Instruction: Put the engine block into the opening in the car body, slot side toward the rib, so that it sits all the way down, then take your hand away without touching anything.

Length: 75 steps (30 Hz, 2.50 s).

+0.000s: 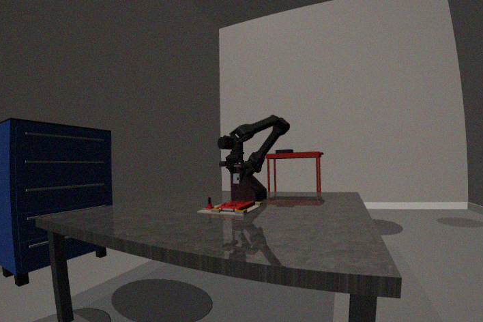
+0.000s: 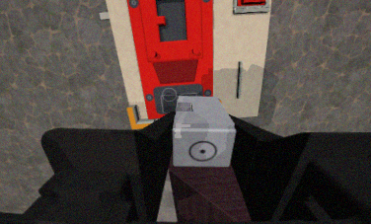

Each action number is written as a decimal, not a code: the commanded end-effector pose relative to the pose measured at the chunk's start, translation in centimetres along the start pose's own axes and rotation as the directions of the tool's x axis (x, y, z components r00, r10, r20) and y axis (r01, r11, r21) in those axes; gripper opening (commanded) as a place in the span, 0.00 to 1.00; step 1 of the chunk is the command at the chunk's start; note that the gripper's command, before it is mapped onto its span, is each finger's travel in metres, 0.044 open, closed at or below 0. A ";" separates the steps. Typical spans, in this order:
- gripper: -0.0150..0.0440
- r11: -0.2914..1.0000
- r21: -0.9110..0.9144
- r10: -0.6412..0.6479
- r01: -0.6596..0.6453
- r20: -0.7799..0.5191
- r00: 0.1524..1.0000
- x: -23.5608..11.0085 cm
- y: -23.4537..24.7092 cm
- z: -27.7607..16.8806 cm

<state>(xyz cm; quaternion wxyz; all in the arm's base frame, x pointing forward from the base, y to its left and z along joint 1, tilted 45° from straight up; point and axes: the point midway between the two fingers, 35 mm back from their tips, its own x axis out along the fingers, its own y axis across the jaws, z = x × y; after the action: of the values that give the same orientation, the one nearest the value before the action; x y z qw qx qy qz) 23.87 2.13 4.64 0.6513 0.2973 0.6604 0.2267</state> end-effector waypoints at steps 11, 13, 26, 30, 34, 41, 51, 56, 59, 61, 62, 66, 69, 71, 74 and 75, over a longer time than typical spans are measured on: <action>0.25 1.000 0.001 0.025 -0.025 -0.007 1.000 -4.2 0.4 -0.6; 0.25 1.000 0.003 0.025 -0.025 -0.007 1.000 -4.2 0.4 -0.6; 0.25 0.957 0.288 0.024 -0.021 -0.006 1.000 -2.7 0.4 -0.5; 0.25 0.919 0.394 0.024 -0.019 -0.006 1.000 -2.4 0.4 -0.5; 0.25 0.868 0.496 0.024 -0.018 -0.006 1.000 -2.3 0.4 -0.5; 0.25 0.752 0.659 0.024 -0.014 -0.006 1.000 -2.0 0.4 -0.5; 0.25 0.535 0.845 0.024 -0.008 -0.006 1.000 -1.7 0.4 -0.5; 0.25 0.409 0.913 0.024 -0.004 -0.006 1.000 -1.5 0.4 -0.5; 0.25 0.329 0.944 0.024 -0.002 -0.006 1.000 -1.4 0.4 -0.5; 0.25 0.274 0.962 0.024 -0.001 -0.006 1.000 -1.3 0.4 -0.5; 0.25 0.247 0.969 0.024 0.000 -0.006 1.000 -1.3 0.4 -0.5; 0.25 0.134 0.991 0.024 0.003 -0.006 1.000 -1.1 0.4 -0.5; 0.25 0.049 0.999 0.024 0.005 -0.006 1.000 -1.0 0.4 -0.5; 0.25 -0.009 1.000 0.024 0.006 -0.006 1.000 -1.0 0.4 -0.5; 0.25 -0.095 0.995 0.024 0.008 -0.006 1.000 -0.9 0.4 -0.5; 0.25 -0.123 0.992 0.024 0.009 -0.006 1.000 -0.8 0.4 -0.5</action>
<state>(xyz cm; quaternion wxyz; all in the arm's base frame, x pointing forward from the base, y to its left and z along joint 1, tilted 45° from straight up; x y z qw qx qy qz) 23.45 1.73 5.63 0.2301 0.6764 0.6257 -0.3133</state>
